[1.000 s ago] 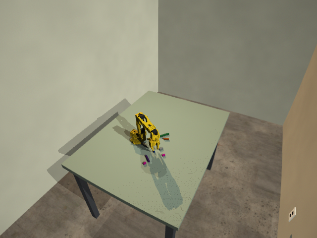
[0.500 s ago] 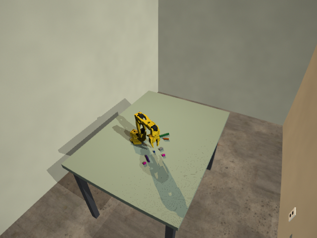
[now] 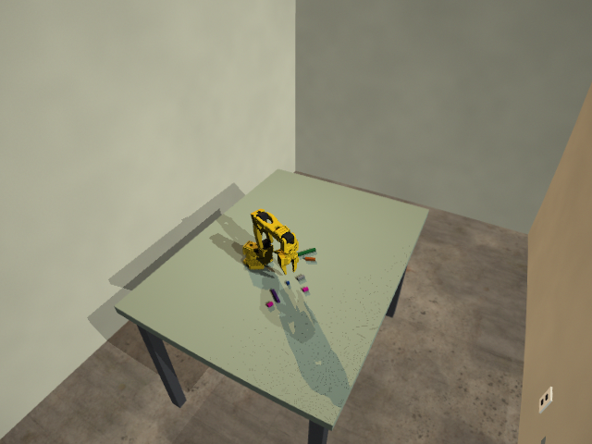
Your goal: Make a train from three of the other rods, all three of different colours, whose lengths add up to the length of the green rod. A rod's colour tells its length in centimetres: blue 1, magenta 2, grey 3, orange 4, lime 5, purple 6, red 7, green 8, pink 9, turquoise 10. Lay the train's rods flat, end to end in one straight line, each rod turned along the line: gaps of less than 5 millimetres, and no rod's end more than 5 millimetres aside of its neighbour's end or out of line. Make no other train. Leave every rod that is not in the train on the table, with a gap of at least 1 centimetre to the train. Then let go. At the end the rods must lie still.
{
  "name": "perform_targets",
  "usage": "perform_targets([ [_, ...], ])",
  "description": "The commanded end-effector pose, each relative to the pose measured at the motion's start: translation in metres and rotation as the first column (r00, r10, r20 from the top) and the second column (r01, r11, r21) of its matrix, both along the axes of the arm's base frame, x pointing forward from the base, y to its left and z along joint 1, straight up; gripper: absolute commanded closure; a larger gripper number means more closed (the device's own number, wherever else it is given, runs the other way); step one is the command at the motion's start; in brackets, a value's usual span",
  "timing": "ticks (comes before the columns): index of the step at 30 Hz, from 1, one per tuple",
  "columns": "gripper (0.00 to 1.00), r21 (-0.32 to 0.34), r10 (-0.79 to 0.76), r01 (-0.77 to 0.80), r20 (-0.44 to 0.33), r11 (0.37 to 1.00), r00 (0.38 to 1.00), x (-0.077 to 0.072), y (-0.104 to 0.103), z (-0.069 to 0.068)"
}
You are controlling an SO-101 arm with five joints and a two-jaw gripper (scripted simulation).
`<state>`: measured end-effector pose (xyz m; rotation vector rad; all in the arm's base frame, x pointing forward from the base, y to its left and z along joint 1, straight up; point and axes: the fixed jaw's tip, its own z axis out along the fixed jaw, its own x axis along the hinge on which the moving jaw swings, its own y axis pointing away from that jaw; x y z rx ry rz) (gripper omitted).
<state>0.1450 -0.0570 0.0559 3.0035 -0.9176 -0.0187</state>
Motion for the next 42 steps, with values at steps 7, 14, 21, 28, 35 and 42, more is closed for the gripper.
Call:
perform_targets([
  [7,0.83,-0.019,0.001,0.0,0.061,1.0,0.998,0.007,-0.001,0.01],
  [14,0.83,-0.018,-0.009,0.01,0.061,1.0,0.998,0.007,-0.001,0.01],
  [21,0.83,-0.015,-0.068,0.069,0.062,0.997,0.996,0.008,0.001,0.01],
  [28,0.83,-0.009,-0.153,0.153,0.063,0.988,0.986,0.009,0.004,0.01],
  [35,0.82,0.002,-0.324,0.325,0.063,0.946,0.944,0.012,0.01,0.01],
  [42,0.82,0.011,-0.47,0.47,0.062,0.882,0.881,0.015,0.016,0.01],
])
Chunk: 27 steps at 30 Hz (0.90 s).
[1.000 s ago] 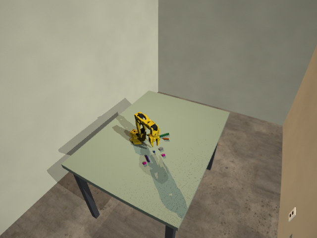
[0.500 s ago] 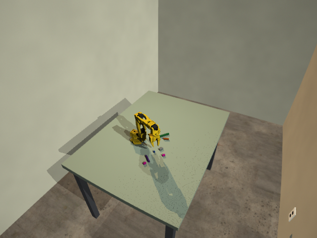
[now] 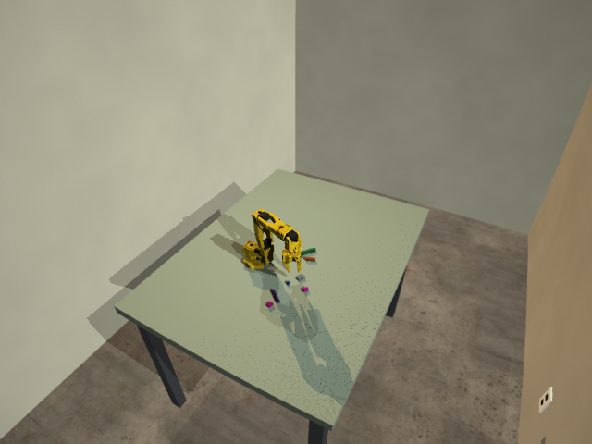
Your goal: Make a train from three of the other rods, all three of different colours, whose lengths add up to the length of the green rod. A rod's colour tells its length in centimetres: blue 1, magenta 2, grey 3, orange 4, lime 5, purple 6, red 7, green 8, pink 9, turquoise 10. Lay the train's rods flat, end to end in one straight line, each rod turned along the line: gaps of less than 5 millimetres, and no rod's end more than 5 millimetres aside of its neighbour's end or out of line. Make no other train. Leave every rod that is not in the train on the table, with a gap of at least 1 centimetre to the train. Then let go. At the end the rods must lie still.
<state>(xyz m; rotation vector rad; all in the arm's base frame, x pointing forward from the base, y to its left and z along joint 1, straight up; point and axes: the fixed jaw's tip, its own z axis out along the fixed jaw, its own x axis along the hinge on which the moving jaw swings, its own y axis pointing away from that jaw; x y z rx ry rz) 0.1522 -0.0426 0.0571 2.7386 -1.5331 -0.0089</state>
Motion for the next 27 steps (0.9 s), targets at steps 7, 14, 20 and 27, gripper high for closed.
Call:
perform_targets([
  [7,0.82,0.007,-0.304,0.304,0.058,0.953,0.951,0.012,0.012,0.008],
  [14,0.82,0.022,-0.526,0.525,0.053,0.851,0.849,0.016,0.022,0.008],
  [20,0.82,0.029,-0.628,0.628,0.05,0.778,0.776,0.018,0.027,0.008],
  [27,0.82,0.037,-0.755,0.754,0.042,0.655,0.654,0.021,0.035,0.007],
])
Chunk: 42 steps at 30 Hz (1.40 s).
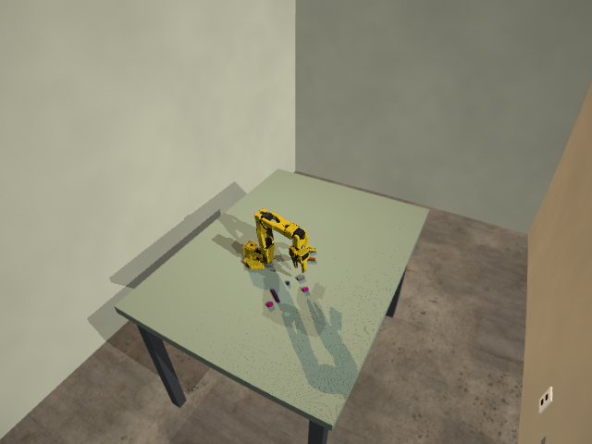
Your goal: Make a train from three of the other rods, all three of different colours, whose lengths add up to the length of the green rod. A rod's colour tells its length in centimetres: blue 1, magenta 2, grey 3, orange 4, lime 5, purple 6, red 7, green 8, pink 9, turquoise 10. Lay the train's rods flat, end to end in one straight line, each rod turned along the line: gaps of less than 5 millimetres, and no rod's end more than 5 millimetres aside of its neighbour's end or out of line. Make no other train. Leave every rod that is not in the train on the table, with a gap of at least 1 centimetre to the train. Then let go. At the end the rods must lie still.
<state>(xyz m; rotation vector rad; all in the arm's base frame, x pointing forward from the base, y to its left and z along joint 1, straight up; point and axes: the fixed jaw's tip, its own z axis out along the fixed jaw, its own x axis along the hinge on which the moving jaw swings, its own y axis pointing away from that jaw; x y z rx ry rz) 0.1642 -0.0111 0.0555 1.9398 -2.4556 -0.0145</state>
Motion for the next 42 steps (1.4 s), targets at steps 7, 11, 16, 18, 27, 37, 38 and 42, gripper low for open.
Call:
perform_targets([
  [7,0.81,0.007,-0.157,0.156,0.067,0.988,0.985,0.0104,0.0074,0.009],
  [11,0.81,0.009,-0.198,0.197,0.066,0.98,0.978,0.0111,0.0093,0.0089],
  [16,0.81,0.011,-0.221,0.221,0.066,0.975,0.973,0.0116,0.0104,0.0089],
  [18,0.81,0.011,-0.224,0.223,0.066,0.975,0.972,0.0116,0.0105,0.0089],
  [27,0.81,0.014,-0.227,0.227,0.08,0.974,0.971,0.0135,0.0107,0.0115],
  [37,0.81,0.014,-0.227,0.227,0.08,0.974,0.971,0.0135,0.0107,0.0115],
  [38,0.81,0.014,-0.227,0.227,0.08,0.974,0.971,0.0135,0.0107,0.0115],
  [42,0.81,0.014,-0.227,0.227,0.08,0.974,0.971,0.0135,0.0107,0.0115],
])
